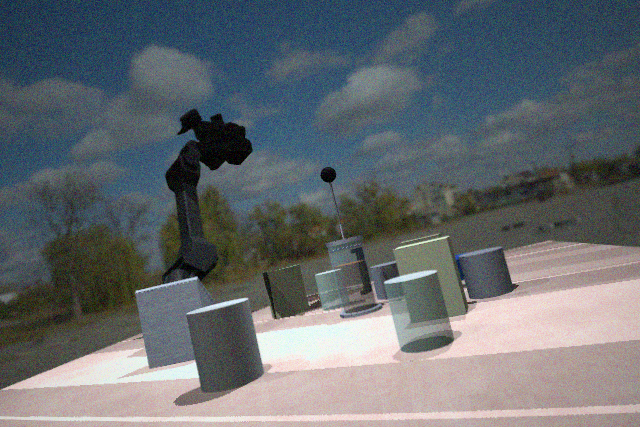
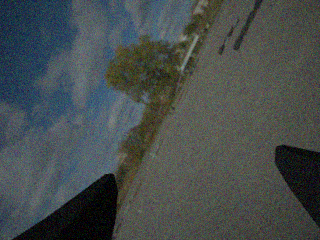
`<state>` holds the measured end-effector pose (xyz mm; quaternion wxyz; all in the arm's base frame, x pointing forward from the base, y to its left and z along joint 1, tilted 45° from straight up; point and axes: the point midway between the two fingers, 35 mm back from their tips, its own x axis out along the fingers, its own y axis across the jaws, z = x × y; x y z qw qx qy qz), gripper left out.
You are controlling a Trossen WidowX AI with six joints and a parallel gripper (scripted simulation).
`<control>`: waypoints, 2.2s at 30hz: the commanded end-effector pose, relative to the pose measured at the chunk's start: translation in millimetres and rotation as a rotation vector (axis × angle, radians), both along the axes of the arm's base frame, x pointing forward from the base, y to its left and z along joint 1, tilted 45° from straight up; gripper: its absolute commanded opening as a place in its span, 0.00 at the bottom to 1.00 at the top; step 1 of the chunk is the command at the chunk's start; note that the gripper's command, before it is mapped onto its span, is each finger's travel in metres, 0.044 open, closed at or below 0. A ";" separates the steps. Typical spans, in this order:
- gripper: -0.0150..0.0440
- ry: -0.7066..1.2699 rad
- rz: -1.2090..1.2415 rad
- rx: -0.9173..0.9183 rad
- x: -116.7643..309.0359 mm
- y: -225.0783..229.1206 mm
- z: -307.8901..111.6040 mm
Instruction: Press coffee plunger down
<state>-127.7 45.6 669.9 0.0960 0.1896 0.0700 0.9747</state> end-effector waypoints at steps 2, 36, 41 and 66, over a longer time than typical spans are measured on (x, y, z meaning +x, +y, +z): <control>1.00 0.003 -0.021 -0.003 3.3 6.0 -0.6; 1.00 0.388 -1.421 -0.363 397.2 46.8 -191.7; 1.00 0.486 -1.610 -0.421 426.8 -12.6 -242.8; 1.00 0.914 -2.110 -0.490 395.2 -198.9 -419.6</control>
